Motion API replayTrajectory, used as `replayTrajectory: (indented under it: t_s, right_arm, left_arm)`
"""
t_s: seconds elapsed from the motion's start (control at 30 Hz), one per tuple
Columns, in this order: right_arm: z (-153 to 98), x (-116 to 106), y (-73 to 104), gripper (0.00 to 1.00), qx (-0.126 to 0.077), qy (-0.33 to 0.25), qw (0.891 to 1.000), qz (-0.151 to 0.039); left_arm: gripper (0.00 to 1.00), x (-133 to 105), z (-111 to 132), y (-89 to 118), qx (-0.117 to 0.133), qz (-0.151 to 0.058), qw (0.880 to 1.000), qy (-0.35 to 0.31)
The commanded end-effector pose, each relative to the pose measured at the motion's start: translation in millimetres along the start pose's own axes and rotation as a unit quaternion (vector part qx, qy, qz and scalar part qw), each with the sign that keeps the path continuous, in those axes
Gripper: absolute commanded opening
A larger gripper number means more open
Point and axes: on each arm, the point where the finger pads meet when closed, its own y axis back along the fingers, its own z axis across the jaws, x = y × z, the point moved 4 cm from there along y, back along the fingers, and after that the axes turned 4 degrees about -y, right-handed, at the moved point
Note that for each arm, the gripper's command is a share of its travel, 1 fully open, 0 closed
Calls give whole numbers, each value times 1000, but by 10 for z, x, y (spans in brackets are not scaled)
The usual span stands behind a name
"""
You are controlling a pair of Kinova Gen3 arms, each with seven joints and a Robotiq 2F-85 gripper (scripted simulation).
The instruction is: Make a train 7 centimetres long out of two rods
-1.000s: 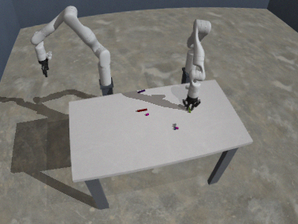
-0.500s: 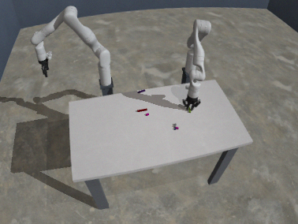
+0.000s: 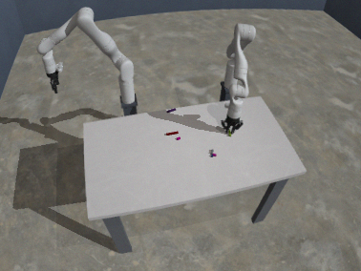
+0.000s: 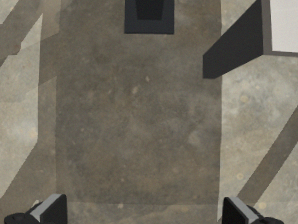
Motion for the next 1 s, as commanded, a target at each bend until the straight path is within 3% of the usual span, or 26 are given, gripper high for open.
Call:
replayTrajectory:
  t_s: [0.0,0.03,0.07,0.97]
  right_arm:
    - [0,-3,8,1000,0,0,1000,-1]
    - [0,-3,8,1000,0,0,1000,-1]
    - [0,-3,8,1000,0,0,1000,-1]
    - [0,-3,8,1000,0,0,1000,-1]
  left_arm:
    - [317,-6,0,9,0,-1,1000,0]
    - [317,-6,0,9,0,-1,1000,0]
    - [175,-6,0,9,0,-1,1000,0]
    - [175,-6,0,9,0,-1,1000,0]
